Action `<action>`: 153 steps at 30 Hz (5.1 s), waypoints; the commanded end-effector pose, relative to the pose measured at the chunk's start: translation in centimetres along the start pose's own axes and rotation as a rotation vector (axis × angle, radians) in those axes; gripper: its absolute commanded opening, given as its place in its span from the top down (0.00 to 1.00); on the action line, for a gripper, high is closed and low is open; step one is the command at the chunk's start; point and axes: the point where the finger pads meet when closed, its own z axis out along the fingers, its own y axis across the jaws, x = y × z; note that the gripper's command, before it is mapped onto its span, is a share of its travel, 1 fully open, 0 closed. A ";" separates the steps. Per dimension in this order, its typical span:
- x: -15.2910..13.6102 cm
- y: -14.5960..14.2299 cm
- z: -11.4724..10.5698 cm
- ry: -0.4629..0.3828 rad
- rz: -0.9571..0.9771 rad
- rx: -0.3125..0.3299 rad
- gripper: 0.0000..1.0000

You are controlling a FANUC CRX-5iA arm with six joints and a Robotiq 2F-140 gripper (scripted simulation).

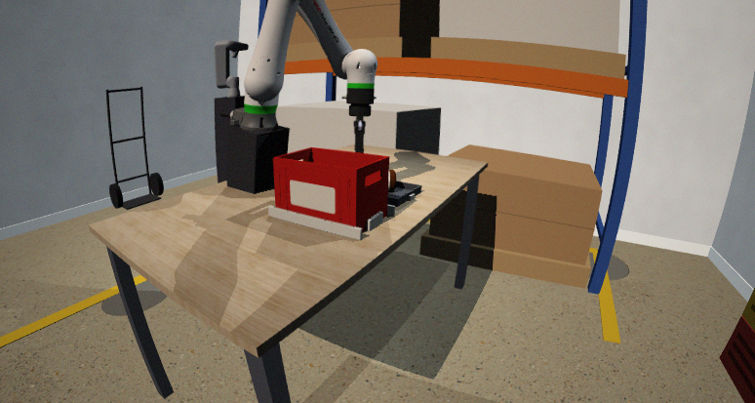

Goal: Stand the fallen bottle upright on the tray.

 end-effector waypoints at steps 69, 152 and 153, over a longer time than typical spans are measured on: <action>0.0 0.0 1.4 0.000 0.000 0.000 0.62; 0.0 0.0 4.4 0.000 0.000 0.000 1.00; 0.0 0.0 4.4 0.000 0.000 0.000 1.00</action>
